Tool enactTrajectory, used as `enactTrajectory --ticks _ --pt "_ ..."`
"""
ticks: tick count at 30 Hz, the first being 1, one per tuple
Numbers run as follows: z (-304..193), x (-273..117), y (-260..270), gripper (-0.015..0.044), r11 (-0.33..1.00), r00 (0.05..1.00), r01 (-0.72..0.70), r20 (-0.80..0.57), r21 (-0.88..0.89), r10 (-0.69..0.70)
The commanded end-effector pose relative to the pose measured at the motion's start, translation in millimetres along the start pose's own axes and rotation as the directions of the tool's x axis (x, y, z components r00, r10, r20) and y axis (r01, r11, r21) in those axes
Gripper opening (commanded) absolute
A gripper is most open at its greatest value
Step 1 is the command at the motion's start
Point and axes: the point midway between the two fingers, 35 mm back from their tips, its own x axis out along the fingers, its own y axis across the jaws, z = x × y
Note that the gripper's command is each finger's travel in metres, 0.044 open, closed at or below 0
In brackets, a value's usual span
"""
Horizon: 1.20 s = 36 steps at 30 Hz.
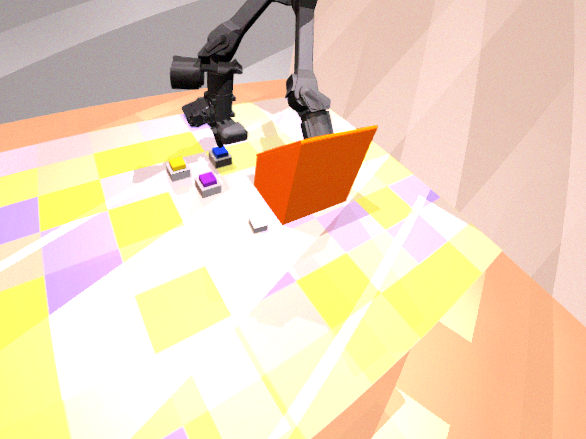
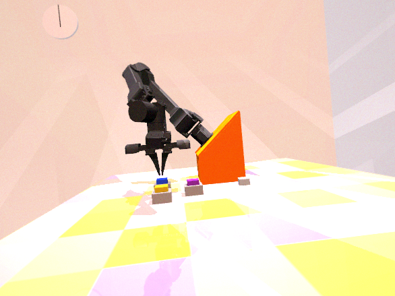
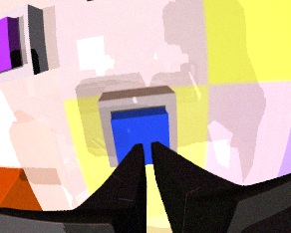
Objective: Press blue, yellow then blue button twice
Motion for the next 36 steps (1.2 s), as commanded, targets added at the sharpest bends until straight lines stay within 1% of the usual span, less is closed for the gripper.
enactTrajectory --ticks 1,9,27,29,32,36 --pt "0 7 2 0.002 1.0 1.0 -0.007 -0.002 -0.009 0.007" --pt "-1 19 2 0.002 1.0 1.0 -0.005 -0.002 -0.009 0.005" --pt "-1 19 2 0.002 1.0 1.0 -0.004 -0.002 -0.009 0.004" --pt "0 11 1 0.002 1.0 1.0 -0.001 -0.002 -0.004 0.001" --pt "0 -14 2 0.002 1.0 1.0 -0.006 -0.001 -0.009 0.006" --pt "0 -16 2 0.002 1.0 1.0 -0.006 -0.001 -0.009 0.006"
